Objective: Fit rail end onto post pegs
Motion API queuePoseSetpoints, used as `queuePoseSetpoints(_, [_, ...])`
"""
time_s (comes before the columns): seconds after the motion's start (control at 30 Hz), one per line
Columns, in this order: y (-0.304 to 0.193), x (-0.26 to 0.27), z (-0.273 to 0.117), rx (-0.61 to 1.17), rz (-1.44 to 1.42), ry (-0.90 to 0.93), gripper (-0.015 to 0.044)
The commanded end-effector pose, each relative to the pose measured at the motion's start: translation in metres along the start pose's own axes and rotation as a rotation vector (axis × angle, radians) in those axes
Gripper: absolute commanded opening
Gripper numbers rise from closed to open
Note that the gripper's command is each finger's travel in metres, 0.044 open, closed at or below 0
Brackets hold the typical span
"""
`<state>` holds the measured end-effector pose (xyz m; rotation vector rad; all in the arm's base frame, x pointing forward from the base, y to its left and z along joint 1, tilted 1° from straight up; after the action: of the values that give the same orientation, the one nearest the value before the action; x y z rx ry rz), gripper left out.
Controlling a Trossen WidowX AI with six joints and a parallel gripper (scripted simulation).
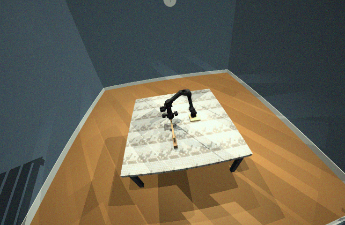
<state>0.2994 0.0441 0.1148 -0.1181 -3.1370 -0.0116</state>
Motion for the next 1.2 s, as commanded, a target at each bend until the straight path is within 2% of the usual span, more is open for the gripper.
queuePoseSetpoints(0.0, [0.0007, -0.0025, -0.0089, -0.008, -0.002, -0.023, 0.0000])
queuePoseSetpoints(0.63, [0.0006, -0.0020, -0.0183, -0.008, -0.002, -0.023, 0.0000])
queuePoseSetpoints(1.17, [0.0005, -0.0011, -0.0113, -0.008, -0.002, -0.023, 0.0000])
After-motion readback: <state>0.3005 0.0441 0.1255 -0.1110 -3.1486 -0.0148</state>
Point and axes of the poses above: the point midway between the two fingers, 35 mm back from their tips, its own z axis out along the fingers, its own x axis across the jaws, y = z × x, the point moved 5 cm from there along -z, back along the fingers, and after that the axes turned 8 degrees about z, right-handed, at the moved point
